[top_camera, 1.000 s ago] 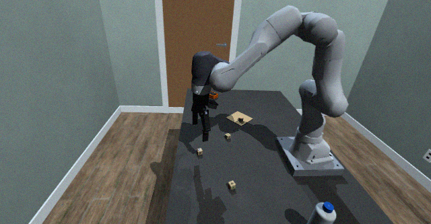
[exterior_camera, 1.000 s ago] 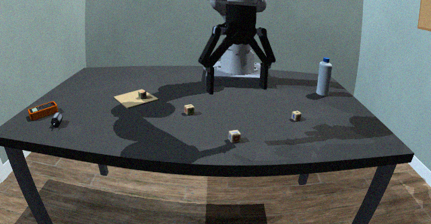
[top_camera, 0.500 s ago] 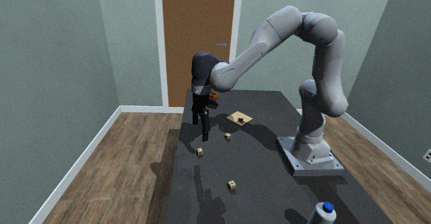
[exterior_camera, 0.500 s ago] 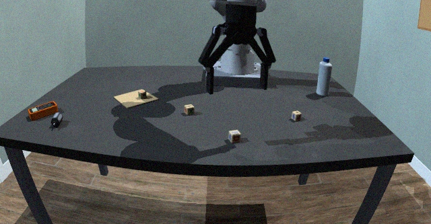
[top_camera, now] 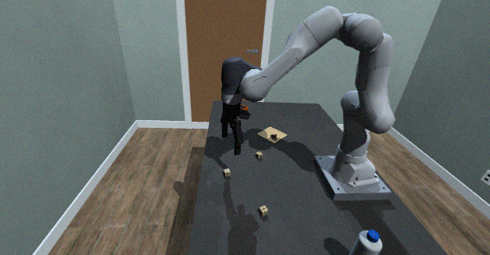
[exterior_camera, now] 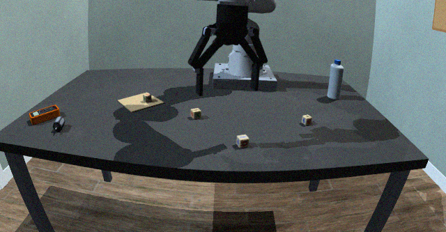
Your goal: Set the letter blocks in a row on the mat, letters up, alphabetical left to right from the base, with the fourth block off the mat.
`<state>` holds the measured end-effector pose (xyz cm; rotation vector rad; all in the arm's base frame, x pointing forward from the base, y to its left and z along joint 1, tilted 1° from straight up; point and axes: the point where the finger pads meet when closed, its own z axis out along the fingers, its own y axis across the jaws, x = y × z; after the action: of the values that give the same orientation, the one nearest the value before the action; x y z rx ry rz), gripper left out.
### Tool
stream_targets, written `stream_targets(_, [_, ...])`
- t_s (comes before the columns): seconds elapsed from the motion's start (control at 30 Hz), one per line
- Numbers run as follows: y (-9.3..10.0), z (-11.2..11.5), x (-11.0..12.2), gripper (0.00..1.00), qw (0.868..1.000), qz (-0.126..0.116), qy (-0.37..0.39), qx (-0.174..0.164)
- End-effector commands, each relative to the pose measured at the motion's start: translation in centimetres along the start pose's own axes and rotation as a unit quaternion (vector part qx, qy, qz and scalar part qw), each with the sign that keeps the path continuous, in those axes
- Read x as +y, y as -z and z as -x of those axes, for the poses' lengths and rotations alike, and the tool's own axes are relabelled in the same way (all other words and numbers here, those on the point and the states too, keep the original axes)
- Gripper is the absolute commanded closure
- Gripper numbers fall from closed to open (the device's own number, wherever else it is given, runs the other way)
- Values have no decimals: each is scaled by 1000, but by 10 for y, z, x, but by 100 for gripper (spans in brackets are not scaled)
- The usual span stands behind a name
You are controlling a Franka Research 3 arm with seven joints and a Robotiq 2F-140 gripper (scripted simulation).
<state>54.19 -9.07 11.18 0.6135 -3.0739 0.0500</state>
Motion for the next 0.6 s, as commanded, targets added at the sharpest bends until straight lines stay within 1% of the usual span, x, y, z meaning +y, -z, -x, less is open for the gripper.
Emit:
stream_targets(0.0, [1,-4,-7,0,998,0,69,-4])
stream_targets(0.17, [0,-9,-12,0,996,0,84,-4])
stream_targets(0.23, [0,-16,-20,0,995,-2,104,-3])
stream_targets(0.57, [-1,-36,-38,0,988,-4,154,-2])
